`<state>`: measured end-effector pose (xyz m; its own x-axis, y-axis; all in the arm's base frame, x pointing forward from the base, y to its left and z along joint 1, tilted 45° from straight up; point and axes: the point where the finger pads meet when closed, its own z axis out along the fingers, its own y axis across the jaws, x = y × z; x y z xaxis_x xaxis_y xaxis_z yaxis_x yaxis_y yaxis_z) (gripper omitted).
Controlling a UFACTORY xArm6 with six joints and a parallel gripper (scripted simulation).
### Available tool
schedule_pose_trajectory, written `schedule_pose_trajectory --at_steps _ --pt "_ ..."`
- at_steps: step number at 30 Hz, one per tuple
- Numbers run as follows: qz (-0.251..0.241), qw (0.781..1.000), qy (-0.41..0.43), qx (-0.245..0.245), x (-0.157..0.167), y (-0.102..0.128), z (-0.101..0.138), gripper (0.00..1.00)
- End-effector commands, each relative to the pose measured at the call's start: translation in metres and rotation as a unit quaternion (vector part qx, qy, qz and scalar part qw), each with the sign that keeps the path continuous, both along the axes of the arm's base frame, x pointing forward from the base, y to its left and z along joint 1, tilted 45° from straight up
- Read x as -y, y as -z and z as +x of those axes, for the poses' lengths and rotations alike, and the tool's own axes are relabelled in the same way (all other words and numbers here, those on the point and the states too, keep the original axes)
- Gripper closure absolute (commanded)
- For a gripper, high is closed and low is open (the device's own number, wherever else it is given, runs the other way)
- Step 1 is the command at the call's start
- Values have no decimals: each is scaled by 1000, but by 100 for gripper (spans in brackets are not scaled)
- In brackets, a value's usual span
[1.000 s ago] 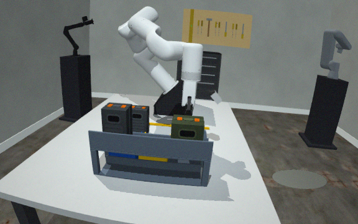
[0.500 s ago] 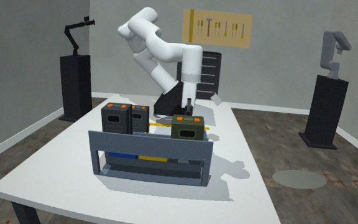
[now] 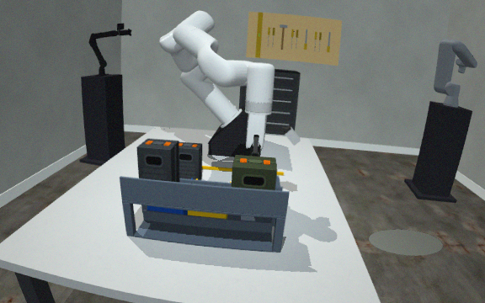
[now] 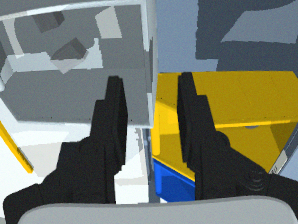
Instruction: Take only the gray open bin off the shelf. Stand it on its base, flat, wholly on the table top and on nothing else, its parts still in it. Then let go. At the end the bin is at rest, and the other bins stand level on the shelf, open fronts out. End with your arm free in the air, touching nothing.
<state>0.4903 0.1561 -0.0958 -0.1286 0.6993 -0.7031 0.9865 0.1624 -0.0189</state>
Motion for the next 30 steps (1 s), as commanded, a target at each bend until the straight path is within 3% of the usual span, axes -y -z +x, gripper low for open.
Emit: schedule_pose_trajectory --at_steps 1,30 --pt "1 1000 -1 1 4 4 1 67" --pt "1 1000 -1 1 10 11 2 67"
